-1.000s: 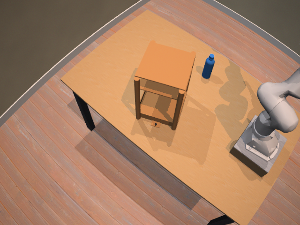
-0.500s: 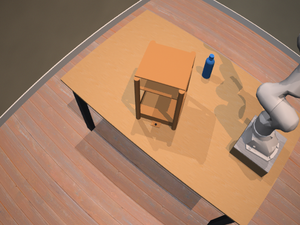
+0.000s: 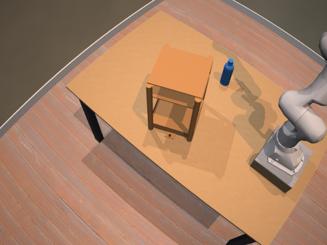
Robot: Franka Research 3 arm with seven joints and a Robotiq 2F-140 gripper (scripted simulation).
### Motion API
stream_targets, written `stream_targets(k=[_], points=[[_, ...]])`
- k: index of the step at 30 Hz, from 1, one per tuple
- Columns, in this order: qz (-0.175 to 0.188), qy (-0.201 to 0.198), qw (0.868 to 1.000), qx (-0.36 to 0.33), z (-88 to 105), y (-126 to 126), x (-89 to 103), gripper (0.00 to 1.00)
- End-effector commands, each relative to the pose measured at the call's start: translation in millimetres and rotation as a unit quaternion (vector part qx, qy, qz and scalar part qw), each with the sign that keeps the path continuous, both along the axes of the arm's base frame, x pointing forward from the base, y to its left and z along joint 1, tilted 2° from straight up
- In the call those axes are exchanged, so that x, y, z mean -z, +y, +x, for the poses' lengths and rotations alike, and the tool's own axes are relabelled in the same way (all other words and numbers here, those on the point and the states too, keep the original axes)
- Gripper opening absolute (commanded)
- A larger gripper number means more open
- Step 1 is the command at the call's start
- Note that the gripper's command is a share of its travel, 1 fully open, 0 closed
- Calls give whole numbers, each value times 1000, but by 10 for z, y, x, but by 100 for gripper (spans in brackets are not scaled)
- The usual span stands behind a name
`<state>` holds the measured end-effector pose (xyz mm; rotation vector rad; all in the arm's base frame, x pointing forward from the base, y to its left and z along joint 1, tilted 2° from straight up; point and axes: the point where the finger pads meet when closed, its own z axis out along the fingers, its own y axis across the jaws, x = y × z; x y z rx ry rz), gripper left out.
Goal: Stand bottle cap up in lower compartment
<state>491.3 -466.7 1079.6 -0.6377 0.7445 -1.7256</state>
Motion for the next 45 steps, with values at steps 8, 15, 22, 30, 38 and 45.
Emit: stream_targets(k=[8,15,22,30,38,45], points=[[16,49,996,-76,659,507,227,100],[17,89,990,-109,1102,857,489,100],[19,127,982,-137,1472,1175,759,100],[25,172,970,-167,1852,1532,1102,100],[33,221,955,-194,2200,1892,1496,100],[42,261,941,-213,2439,2167,1834,100]])
